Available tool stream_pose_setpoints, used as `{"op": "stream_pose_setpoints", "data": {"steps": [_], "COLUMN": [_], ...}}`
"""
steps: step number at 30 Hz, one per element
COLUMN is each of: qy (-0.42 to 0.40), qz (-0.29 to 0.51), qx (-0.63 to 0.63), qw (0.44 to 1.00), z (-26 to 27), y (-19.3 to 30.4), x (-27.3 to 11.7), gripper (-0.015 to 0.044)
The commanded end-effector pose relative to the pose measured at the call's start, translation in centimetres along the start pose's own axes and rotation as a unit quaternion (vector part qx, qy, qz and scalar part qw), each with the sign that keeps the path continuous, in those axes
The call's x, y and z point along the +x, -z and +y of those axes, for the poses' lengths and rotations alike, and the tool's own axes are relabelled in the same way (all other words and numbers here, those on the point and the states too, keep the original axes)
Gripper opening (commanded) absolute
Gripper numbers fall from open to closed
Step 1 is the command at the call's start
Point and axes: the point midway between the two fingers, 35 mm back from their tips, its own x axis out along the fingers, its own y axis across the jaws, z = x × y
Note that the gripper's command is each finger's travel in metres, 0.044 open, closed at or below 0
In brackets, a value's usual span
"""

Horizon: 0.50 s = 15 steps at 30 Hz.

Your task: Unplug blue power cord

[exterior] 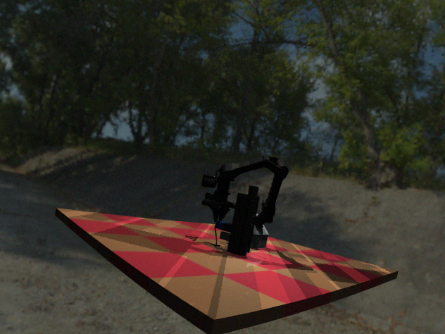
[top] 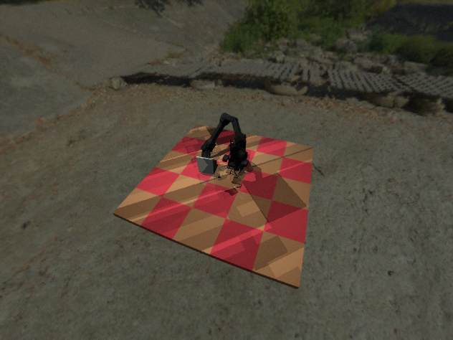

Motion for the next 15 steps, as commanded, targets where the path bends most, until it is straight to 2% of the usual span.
{"op": "stream_pose_setpoints", "data": {"steps": [1, 13, 15], "qy": [-0.005, -0.006, -0.006], "qz": [-0.004, -0.005, -0.006], "qx": [-0.003, -0.003, -0.003], "qw": [1.0, 1.0, 1.0], "z": [0.1, 0.3, 0.3], "y": [0.6, -0.7, -2.5], "x": [0.0, -0.3, -0.7], "gripper": [0.0105, 0.042, 0.044]}}
